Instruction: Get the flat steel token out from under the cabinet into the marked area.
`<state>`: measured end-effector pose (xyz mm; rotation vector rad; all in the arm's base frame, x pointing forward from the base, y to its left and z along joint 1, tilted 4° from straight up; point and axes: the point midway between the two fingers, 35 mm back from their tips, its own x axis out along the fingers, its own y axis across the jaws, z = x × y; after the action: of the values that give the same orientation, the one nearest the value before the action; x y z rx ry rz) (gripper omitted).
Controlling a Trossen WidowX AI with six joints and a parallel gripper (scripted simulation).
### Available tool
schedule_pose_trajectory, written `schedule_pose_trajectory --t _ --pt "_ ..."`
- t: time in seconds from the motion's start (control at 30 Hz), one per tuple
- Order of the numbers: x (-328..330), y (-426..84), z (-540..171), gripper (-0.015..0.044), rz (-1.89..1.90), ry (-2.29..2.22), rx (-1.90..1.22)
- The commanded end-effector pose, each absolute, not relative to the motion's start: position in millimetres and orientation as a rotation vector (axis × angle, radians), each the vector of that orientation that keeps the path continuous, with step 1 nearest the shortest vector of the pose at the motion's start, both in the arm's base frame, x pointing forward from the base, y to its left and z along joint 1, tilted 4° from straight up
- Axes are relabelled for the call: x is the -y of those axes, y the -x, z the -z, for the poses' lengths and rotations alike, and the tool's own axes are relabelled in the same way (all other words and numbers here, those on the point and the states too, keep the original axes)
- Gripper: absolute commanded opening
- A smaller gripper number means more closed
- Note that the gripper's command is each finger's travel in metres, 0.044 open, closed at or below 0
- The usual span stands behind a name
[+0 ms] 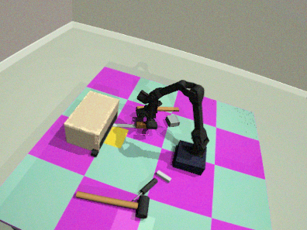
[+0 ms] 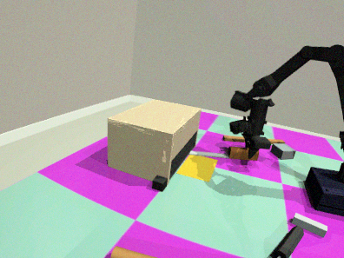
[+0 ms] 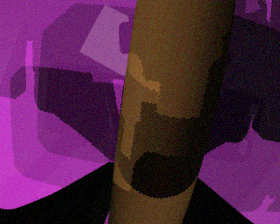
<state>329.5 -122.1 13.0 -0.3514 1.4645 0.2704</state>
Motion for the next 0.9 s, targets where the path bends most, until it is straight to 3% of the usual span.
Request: schedule_pose_trajectory --t 0.0,0.87 --pt "119 -337 -14 0.0000 -0.267 0.350 -1.464" --pt "107 -367 -17 0.0000 -0.267 0.350 -1.461"
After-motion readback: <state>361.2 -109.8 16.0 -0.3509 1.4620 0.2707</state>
